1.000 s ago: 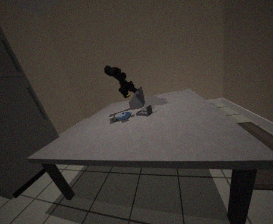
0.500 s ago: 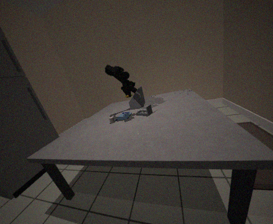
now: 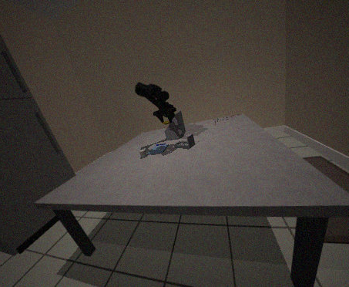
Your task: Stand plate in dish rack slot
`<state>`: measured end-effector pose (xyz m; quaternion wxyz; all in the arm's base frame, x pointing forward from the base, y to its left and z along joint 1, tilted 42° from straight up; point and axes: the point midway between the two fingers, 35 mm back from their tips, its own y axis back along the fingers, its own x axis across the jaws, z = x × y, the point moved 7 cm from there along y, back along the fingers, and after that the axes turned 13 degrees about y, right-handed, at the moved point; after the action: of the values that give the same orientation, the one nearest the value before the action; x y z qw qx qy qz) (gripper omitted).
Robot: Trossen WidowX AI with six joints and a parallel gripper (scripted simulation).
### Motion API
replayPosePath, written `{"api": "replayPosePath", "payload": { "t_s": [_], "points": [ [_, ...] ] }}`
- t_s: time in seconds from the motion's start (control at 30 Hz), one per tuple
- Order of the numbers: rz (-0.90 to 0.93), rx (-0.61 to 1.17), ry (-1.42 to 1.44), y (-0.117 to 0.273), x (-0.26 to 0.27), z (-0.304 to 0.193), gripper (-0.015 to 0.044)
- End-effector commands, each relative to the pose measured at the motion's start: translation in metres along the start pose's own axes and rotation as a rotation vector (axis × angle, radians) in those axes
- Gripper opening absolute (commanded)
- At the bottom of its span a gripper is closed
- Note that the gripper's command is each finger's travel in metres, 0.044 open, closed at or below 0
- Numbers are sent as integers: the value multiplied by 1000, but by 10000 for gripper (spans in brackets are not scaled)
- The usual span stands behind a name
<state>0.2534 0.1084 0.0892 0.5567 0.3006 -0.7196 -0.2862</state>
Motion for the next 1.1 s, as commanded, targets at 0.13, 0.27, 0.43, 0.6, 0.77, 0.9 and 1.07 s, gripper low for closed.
{"api": "replayPosePath", "payload": {
  "t_s": [0.13,0.27,0.43,0.6,0.77,0.9,1.07],
  "points": [
    [-15,-18,33,-3,-2,1,0],
    [-84,-98,-36,-20,-4,2,0],
    [-176,-196,-129,-41,-5,2,0],
    [-272,-285,-222,-60,-6,2,0],
    [-371,-367,-315,-77,-7,3,0],
    [-452,-425,-390,-90,-6,3,0],
    [-557,-490,-482,-105,-5,4,0]
  ]
}}
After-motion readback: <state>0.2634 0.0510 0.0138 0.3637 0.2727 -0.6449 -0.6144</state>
